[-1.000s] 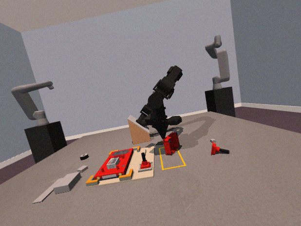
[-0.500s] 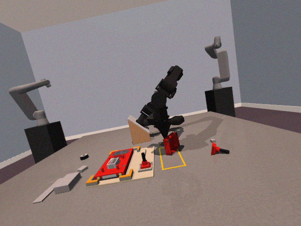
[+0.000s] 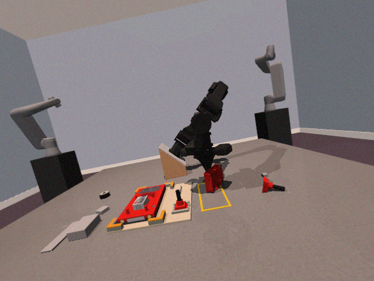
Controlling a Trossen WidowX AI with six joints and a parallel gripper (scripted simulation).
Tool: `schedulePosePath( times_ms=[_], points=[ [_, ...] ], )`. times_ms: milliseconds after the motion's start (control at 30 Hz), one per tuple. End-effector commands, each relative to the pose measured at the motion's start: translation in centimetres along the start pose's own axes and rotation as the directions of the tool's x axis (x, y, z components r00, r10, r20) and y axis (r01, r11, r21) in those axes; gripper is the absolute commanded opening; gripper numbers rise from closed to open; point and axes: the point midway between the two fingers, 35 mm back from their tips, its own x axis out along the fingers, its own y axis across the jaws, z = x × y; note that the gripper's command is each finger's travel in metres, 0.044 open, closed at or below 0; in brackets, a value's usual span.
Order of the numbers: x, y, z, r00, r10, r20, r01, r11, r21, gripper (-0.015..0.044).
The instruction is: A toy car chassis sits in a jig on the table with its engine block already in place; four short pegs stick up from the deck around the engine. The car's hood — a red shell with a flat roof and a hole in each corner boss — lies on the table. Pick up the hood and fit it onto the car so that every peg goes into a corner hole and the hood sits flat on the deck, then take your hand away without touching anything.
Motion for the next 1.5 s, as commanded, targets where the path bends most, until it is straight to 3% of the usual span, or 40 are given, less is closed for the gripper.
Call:
schedulePosePath(
  times_ms=[0, 1167, 1300, 1467],
  points=[
    [-0.1, 0.6, 0.0, 1.000, 0.004, 0.000, -0.004, 1.000, -0.001, 0.0000],
    [-0.1, 3.3, -0.1, 1.000, 0.007, -0.001, -0.007, 1.000, -0.001, 0.0000],
    [-2.2, 3.2, 0.2, 1.000, 0.003, 0.003, -0.003, 1.000, -0.001, 0.0000],
    [-7.7, 2.8, 0.0, 1.000, 0.004, -0.001, -0.004, 1.000, 0.000, 0.0000]
  ],
)
